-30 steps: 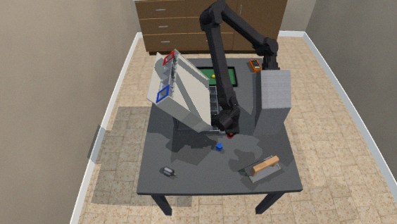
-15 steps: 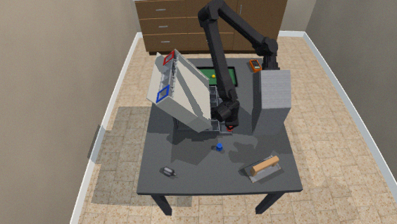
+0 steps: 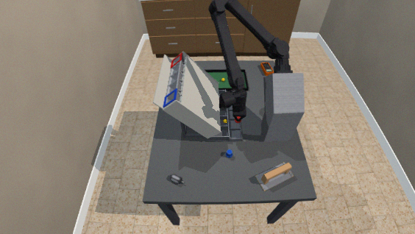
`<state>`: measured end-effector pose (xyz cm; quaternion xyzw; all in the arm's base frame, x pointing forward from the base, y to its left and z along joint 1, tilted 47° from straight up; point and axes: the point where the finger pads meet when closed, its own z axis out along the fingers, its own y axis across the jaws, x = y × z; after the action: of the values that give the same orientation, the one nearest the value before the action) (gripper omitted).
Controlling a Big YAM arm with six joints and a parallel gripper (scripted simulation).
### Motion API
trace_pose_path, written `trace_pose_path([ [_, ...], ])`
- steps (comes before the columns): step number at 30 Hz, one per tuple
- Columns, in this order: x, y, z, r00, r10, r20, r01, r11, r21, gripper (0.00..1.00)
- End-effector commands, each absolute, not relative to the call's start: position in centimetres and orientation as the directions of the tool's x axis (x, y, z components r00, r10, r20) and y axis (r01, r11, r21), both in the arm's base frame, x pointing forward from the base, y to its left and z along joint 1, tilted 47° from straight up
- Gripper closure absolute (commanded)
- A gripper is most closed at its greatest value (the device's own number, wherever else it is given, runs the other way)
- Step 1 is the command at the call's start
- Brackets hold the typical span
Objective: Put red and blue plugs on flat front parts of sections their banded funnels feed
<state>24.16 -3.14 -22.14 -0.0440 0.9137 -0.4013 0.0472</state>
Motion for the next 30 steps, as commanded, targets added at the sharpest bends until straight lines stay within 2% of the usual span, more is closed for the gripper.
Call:
trace_pose_path([
  [1, 24.9, -4.1, -20.6, -0.987, -0.154, -0.041, -0.076, 0.683, -0.726, 1.0],
  [10, 25.0, -5.9, -18.7, -0.987, -0.154, -0.039, -0.078, 0.683, -0.727, 1.0],
  [30, 25.3, -5.3, -18.6, -0.983, -0.181, -0.044, -0.093, 0.681, -0.727, 1.0],
])
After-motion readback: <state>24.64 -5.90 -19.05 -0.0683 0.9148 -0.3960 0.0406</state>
